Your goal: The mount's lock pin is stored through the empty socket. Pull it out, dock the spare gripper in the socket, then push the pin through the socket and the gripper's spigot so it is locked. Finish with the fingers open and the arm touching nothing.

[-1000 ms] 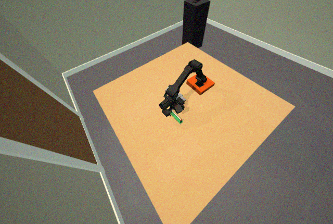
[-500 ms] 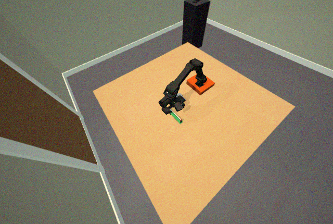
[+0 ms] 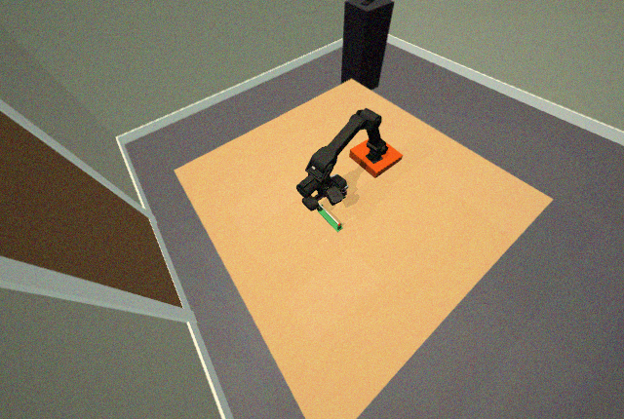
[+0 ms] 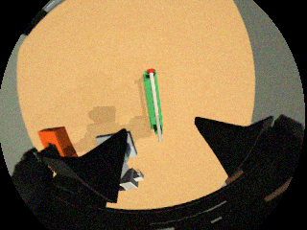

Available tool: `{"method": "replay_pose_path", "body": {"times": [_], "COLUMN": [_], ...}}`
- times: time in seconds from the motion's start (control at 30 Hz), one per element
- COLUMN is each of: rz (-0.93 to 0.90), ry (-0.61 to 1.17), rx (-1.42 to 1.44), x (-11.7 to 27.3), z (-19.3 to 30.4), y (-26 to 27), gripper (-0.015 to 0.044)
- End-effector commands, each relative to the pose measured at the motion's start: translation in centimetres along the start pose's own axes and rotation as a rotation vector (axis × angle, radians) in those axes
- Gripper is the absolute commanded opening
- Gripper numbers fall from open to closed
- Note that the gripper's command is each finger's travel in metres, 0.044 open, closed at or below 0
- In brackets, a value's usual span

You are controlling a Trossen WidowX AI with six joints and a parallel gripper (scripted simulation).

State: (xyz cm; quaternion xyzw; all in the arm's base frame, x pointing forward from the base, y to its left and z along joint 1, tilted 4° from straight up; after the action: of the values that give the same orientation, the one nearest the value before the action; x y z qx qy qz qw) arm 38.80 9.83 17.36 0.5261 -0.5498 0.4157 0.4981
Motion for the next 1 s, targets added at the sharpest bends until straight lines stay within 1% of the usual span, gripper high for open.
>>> {"method": "replay_pose_path", "body": {"times": [0.0,0.3,0.4,0.43,0.5,0.7,0.83,0.97], "rz": [-0.001,0.000,0.000,0.007,0.022,0.111,0.191,0.287], "ry": [0.000,0.000,0.000,-0.009,-0.060,-0.292,-0.445,-0.594], "rx": [0.000,0.000,0.000,-0.011,-0.085,-0.404,-0.597,-0.772], "x": [0.7,5.5,5.9,5.0,5.2,5.7,5.5,4.9], "z": [-0.1,-0.7,-0.7,-0.4,1.9,11.6,17.3,21.9], "y": [0.0,0.2,0.2,0.0,-0.1,1.5,4.2,7.8], "gripper": [0.0440,0.0440,0.0440,0.0440,0.0440,0.0440,0.0440,0.0440]}}
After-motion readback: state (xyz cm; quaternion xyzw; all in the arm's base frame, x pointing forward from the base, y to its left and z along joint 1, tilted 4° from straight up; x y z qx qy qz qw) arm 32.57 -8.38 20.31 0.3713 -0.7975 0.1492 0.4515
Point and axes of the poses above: the point midway between the two fingers, 35 mm back from their tips, its own x axis back along the fingers, its own y axis across the jaws, z = x × y, the point moved 9 cm from there along x, back along the fingers, and after that the axes turned 12 degrees about -x, right-handed, at the moved point
